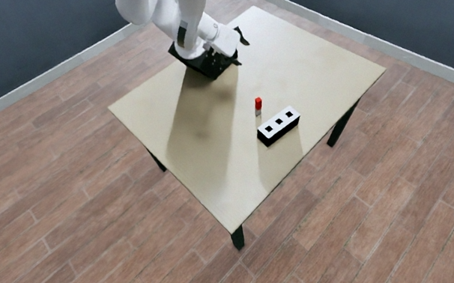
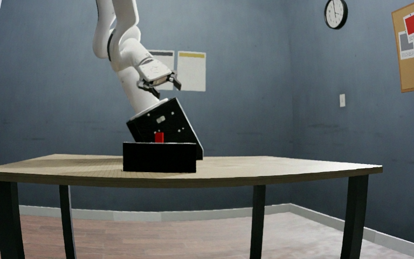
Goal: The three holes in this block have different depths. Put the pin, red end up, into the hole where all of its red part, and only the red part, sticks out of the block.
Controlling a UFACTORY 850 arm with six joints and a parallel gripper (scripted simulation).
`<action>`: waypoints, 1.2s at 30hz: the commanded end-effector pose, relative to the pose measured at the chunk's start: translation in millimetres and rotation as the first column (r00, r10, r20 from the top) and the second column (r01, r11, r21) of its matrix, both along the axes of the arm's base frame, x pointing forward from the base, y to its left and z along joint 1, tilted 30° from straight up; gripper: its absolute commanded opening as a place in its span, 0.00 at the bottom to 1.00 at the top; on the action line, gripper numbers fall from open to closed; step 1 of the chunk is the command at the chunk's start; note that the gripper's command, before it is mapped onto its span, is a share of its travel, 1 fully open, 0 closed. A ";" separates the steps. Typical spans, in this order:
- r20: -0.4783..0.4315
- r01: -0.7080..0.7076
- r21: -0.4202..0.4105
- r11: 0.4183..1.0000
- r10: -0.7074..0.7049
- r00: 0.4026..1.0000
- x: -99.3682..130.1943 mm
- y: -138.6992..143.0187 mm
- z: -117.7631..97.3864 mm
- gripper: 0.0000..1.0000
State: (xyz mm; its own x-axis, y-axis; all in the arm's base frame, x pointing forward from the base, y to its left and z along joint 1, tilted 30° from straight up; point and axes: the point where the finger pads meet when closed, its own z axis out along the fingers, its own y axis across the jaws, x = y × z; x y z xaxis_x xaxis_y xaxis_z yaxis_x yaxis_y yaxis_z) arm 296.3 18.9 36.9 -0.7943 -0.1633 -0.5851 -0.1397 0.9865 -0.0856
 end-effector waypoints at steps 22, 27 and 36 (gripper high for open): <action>0.092 0.242 -0.082 0.967 -0.234 0.968 53.6 -51.4 11.2 1.00; 0.092 0.242 -0.082 0.967 -0.234 0.968 53.6 -51.4 11.2 1.00; 0.189 0.479 -0.107 0.871 -0.455 0.870 90.7 -97.8 30.0 1.00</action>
State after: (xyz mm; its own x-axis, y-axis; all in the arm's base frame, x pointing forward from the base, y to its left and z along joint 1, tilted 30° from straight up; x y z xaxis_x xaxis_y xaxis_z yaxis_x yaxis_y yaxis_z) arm 349.5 -33.2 48.3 -0.7680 -0.0272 -0.6399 0.1138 0.9774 -0.1782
